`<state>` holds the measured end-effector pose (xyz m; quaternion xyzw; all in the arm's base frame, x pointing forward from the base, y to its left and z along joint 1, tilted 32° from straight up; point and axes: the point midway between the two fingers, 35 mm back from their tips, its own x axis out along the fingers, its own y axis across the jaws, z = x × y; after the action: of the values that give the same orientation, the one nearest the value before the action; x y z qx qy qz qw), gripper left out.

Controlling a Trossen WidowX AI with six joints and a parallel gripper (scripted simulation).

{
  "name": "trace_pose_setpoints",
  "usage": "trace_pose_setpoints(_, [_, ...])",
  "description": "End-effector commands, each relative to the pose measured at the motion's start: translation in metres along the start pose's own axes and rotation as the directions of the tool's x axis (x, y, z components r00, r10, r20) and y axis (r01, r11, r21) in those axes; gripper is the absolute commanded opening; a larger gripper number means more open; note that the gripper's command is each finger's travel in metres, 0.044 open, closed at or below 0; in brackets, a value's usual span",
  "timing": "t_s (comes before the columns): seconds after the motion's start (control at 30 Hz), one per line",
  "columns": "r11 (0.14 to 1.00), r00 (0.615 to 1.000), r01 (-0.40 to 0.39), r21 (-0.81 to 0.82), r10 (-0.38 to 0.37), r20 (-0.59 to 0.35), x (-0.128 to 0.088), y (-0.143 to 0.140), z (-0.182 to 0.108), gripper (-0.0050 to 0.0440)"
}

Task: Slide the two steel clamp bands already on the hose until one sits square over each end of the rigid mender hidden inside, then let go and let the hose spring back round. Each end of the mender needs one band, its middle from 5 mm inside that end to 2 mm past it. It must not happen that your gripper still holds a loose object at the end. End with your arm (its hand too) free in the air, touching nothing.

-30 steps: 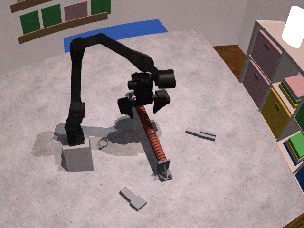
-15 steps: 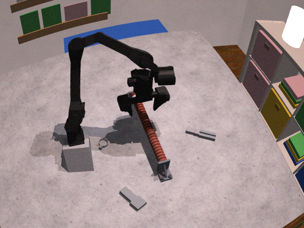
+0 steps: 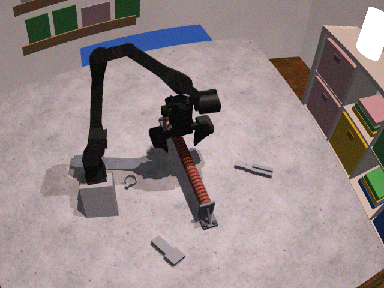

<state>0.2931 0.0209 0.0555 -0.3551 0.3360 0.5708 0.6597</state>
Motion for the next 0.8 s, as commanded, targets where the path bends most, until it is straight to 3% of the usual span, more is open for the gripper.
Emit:
trace_pose_setpoints(0.0, [1.000, 1.000, -0.010, 0.010, 0.010, 0.006, 0.0118, 0.0029, -0.0007, 0.0440])
trace_pose_setpoints(0.37, [1.000, 1.000, -0.010, 0.010, 0.010, 0.006, 0.0118, 0.0029, -0.0007, 0.0440])
trace_pose_setpoints(0.7, [1.000, 1.000, -0.010, 0.010, 0.010, 0.006, 0.0118, 0.0029, -0.0007, 0.0200])
trace_pose_setpoints(0.77, [1.000, 1.000, -0.010, 0.010, 0.010, 0.006, 0.0118, 0.0029, -0.0007, 0.0200])
